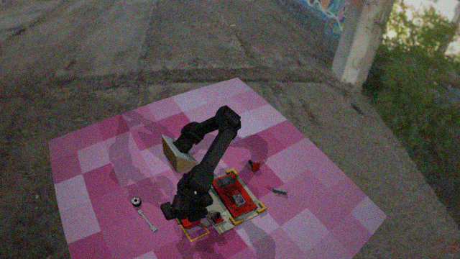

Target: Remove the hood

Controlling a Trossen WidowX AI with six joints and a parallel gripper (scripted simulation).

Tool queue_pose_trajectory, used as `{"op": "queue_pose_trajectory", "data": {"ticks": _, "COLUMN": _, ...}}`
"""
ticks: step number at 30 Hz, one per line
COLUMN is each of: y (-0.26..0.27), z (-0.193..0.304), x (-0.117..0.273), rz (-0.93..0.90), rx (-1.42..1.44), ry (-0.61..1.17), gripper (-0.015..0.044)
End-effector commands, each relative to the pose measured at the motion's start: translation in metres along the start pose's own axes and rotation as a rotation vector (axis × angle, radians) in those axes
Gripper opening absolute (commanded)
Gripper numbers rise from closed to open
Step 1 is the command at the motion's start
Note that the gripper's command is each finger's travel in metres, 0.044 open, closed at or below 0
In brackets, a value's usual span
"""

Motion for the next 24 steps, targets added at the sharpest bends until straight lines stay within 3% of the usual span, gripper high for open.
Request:
{"op": "queue_pose_trajectory", "data": {"ticks": 1, "y": 0.000, "z": 0.000, "x": -0.001, "rz": -0.002, "rx": -0.006, "ry": -0.003, "gripper": 0.0000}}
{"op": "queue_pose_trajectory", "data": {"ticks": 24, "y": 0.000, "z": 0.000, "x": -0.012, "rz": -0.003, "rx": -0.006, "ry": -0.003, "gripper": 0.0000}}
Point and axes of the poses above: the point midway between the two fingers, 35 mm back from their tips, its own x axis back along the fingers, its own y axis across the jaws, z = x × y, the point moved 10 cm from there along x, back along the fingers, and after that the axes turned 5 degrees about x, right-handed, at the moved point
